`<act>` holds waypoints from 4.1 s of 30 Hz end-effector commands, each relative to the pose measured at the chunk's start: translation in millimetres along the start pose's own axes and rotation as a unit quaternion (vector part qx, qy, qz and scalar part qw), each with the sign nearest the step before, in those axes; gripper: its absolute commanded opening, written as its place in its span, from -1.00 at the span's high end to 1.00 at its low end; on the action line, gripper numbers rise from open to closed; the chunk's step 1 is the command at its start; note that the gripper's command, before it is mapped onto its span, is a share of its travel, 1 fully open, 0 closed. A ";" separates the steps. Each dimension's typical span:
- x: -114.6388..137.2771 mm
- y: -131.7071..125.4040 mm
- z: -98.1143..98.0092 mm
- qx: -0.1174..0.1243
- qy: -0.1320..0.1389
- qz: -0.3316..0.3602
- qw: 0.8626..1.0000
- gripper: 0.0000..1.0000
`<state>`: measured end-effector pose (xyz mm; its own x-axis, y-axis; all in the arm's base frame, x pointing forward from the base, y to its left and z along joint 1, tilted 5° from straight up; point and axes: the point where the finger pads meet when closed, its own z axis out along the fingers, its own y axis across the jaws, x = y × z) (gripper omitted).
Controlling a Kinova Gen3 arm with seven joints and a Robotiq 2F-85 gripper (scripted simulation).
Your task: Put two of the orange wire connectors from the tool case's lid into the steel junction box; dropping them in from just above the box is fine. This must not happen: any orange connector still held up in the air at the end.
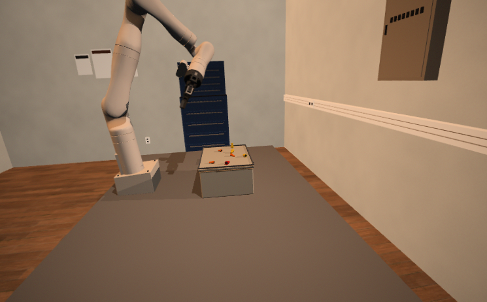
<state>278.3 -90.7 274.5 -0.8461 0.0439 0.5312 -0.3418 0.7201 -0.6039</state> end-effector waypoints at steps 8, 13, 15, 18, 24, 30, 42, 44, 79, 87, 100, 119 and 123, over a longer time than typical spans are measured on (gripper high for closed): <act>0.1 -0.3 -0.3 0.000 0.000 0.000 1.000 -1.00; 0.1 -0.3 -0.3 0.000 0.000 0.000 1.000 -1.00; 0.1 -0.3 -0.3 0.000 0.000 0.000 1.000 -1.00; 0.0 -0.3 -0.2 0.000 0.000 0.000 1.000 -1.00; -11.2 5.8 4.3 -0.030 -0.005 0.004 1.000 -1.00; -56.1 22.5 16.6 -0.133 -0.027 0.028 0.990 -1.00; -162.5 13.7 32.6 -0.310 -0.105 0.122 0.937 -1.00; -181.8 4.6 36.0 -0.335 -0.121 0.144 0.923 -1.00; -232.9 -34.0 49.8 -0.390 -0.170 0.212 0.880 -1.00; -232.9 -34.0 49.8 -0.390 -0.170 0.212 0.880 -1.00; -232.9 -34.0 49.8 -0.390 -0.170 0.212 0.880 -1.00; -242.6 -13.0 36.1 -0.385 -0.180 0.189 0.885 -1.00; -253.4 15.5 18.4 -0.378 -0.192 0.159 0.891 -1.00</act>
<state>474.7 -131.8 129.3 -0.9661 0.2494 0.0670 0.2471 0.9681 -0.0414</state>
